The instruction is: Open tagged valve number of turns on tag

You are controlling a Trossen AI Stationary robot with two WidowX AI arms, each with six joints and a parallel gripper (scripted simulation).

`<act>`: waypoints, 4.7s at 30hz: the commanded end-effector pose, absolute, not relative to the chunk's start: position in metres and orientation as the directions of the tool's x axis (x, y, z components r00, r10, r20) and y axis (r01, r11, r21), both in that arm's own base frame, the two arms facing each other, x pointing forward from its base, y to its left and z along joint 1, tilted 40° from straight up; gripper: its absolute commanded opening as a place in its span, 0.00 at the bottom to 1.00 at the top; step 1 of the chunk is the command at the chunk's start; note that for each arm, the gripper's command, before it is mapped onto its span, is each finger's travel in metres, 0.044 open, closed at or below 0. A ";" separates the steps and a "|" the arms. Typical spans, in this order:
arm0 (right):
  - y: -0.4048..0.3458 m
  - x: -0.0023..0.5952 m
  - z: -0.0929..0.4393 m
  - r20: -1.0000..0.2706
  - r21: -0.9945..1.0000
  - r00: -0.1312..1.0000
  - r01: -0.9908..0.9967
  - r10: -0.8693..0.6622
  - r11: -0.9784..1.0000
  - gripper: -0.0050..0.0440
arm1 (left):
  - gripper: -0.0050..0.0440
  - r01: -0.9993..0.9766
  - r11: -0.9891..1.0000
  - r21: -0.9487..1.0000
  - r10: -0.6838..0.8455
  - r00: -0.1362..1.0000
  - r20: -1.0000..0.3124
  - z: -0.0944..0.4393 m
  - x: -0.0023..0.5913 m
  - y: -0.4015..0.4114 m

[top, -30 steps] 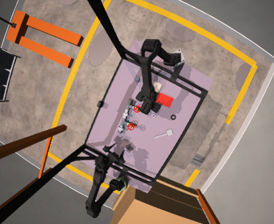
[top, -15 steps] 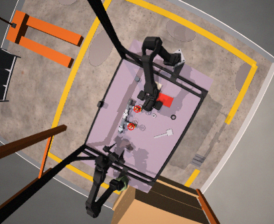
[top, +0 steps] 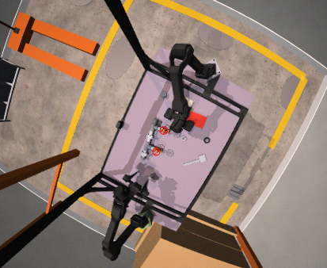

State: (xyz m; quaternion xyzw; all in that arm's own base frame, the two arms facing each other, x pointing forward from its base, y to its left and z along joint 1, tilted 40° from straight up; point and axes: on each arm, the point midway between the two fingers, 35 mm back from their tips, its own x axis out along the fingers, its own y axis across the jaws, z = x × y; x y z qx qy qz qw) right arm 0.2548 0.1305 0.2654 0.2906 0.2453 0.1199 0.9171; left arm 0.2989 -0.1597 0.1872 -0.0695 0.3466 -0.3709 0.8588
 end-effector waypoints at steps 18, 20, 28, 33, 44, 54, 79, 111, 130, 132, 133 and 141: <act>0.130 0.254 0.266 -0.377 0.593 0.852 -0.079 0.363 0.801 0.92 | 0.92 0.586 0.717 -0.377 -0.684 0.487 -0.543 0.187 0.299 -0.159; 0.130 0.254 0.266 -0.377 0.593 0.852 -0.079 0.363 0.801 0.92 | 0.92 0.586 0.717 -0.377 -0.684 0.487 -0.543 0.187 0.299 -0.159; 0.130 0.254 0.266 -0.377 0.593 0.852 -0.079 0.363 0.801 0.92 | 0.92 0.685 0.688 -0.241 -0.664 0.459 -0.590 0.215 0.310 -0.163; 0.130 0.254 0.266 -0.377 0.593 0.852 -0.079 0.363 0.801 0.92 | 0.92 0.778 0.620 -0.101 -0.643 0.431 -0.633 0.244 0.318 -0.166; 0.130 0.254 0.266 -0.377 0.593 0.852 -0.079 0.363 0.801 0.92 | 0.92 0.897 0.437 0.073 -0.616 0.357 -0.702 0.293 0.319 -0.169; 0.130 0.254 0.266 -0.377 0.593 0.852 -0.079 0.363 0.801 0.92 | 0.92 0.942 0.311 0.130 -0.608 0.302 -0.734 0.320 0.314 -0.169; 0.130 0.254 0.266 -0.377 0.593 0.852 -0.079 0.363 0.801 0.92 | 0.92 0.941 0.311 0.130 -0.608 0.302 -0.734 0.316 0.316 -0.173; 0.130 0.254 0.266 -0.377 0.593 0.852 -0.079 0.363 0.801 0.92 | 0.92 0.941 0.312 0.131 -0.607 0.304 -0.734 0.283 0.331 -0.200; 0.130 0.254 0.266 -0.377 0.593 0.852 -0.079 0.363 0.801 0.92 | 0.92 0.941 0.313 0.131 -0.608 0.304 -0.734 0.276 0.333 -0.206; 0.130 0.254 0.266 -0.377 0.593 0.852 -0.079 0.363 0.801 0.92 | 0.92 0.941 0.313 0.131 -0.608 0.304 -0.734 0.276 0.333 -0.206; 0.130 0.254 0.266 -0.377 0.593 0.852 -0.079 0.363 0.801 0.92 | 0.92 0.941 0.313 0.131 -0.608 0.304 -0.734 0.276 0.333 -0.206; 0.130 0.254 0.266 -0.377 0.593 0.852 -0.079 0.363 0.801 0.92 | 0.92 0.941 0.313 0.131 -0.608 0.304 -0.734 0.276 0.333 -0.206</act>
